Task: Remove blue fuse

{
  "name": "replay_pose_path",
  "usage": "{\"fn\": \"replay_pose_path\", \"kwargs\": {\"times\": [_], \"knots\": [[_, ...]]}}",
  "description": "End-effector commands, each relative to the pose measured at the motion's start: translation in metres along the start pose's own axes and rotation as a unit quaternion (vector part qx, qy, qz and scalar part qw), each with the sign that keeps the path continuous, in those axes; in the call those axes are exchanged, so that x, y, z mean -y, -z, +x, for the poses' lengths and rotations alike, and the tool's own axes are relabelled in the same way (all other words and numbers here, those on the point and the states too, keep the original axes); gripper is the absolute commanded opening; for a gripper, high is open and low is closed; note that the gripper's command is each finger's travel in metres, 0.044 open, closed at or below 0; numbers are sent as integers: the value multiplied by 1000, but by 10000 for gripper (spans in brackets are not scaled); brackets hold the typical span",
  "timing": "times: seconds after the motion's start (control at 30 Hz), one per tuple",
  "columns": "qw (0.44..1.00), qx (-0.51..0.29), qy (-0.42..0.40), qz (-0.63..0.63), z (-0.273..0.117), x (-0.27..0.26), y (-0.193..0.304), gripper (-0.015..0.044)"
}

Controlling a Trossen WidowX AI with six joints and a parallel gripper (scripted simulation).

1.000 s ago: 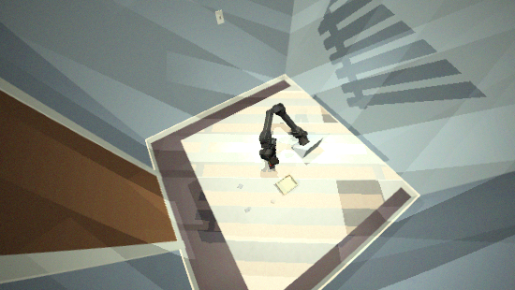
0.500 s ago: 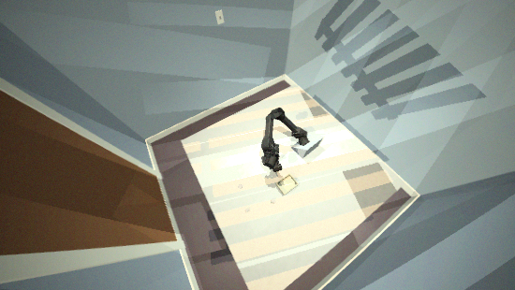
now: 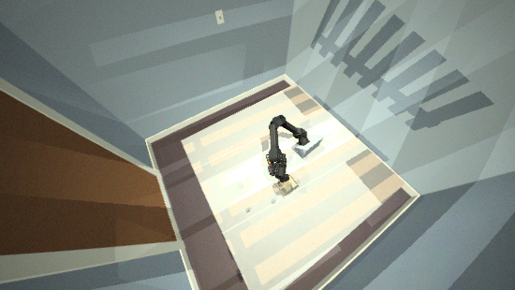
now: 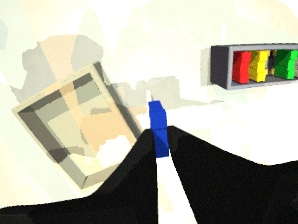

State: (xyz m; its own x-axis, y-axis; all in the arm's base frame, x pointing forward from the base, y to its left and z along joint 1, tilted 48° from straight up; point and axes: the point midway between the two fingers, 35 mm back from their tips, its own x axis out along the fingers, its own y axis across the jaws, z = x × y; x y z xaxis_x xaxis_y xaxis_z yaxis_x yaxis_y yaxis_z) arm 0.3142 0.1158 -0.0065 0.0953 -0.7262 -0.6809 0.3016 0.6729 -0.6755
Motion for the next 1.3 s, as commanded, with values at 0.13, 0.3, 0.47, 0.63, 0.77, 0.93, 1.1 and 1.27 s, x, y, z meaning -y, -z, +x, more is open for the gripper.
{"fn": "replay_pose_path", "kwargs": {"times": [0.13, 0.3, 0.47, 0.63, 0.77, 0.93, 1.1, 1.27], "knots": [[1000, -1, -1, 3, 2, -44, 21, 0], [1000, 0, 1, 4, 6, -68, 35, 0], [1000, 0, 2, 4, 7, -75, 40, 0], [1000, 0, 2, 4, 11, -76, 40, 0], [1000, 0, 2, 4, 17, -76, 40, 0], [1000, 0, 2, 4, 25, -76, 40, 0], [1000, 0, 2, 4, 34, -76, 40, 0], [1000, 0, 2, 5, 42, -75, 40, 0]]}}
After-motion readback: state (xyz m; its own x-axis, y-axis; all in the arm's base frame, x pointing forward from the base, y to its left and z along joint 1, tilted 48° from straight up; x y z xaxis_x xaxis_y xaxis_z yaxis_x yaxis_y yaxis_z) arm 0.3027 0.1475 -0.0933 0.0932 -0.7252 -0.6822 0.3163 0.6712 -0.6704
